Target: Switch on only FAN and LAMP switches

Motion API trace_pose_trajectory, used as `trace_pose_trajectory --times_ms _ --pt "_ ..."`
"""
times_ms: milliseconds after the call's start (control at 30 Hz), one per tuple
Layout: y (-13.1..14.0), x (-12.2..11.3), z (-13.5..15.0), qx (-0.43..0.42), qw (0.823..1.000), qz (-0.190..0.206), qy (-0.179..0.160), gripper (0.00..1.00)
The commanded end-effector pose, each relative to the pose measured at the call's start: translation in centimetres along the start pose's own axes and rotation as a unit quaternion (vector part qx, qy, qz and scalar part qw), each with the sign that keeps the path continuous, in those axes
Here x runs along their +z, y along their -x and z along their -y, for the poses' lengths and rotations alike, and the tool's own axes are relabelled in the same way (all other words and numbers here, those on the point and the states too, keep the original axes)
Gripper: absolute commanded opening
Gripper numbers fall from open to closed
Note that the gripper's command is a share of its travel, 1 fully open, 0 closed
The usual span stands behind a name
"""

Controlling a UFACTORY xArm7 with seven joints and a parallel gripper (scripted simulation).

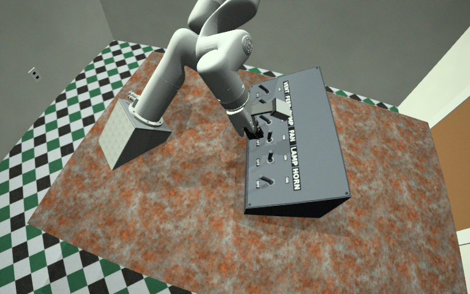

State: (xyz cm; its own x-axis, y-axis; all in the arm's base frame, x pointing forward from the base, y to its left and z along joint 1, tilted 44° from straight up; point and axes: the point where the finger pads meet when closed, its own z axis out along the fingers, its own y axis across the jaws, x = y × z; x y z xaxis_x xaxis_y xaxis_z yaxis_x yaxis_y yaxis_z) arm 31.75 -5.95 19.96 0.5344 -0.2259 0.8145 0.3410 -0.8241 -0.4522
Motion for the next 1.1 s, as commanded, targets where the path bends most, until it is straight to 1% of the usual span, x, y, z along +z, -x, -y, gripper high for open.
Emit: trace_pose_trajectory --times_ms 0,233,333,467,533,867,967,1067 --pt "0.1 -0.1 -0.1 -0.001 1.000 -0.001 0.001 0.00" --pt "0.2 -0.6 -0.1 -0.001 1.000 -0.001 0.001 0.00" --pt "0.2 -1.6 -0.1 -0.001 1.000 -0.001 0.001 0.00" --pt "0.2 -3.7 -0.1 -0.001 1.000 -0.001 0.001 0.00" --pt "0.2 -3.7 -0.1 -0.001 1.000 -0.001 0.001 0.00" --pt "0.2 -10.4 0.0 -0.001 1.000 -0.001 0.001 0.00" --pt "0.2 -11.4 0.0 -0.001 1.000 -0.001 0.001 0.00" --pt "0.2 -11.7 0.0 -0.001 1.000 -0.001 0.001 0.00"
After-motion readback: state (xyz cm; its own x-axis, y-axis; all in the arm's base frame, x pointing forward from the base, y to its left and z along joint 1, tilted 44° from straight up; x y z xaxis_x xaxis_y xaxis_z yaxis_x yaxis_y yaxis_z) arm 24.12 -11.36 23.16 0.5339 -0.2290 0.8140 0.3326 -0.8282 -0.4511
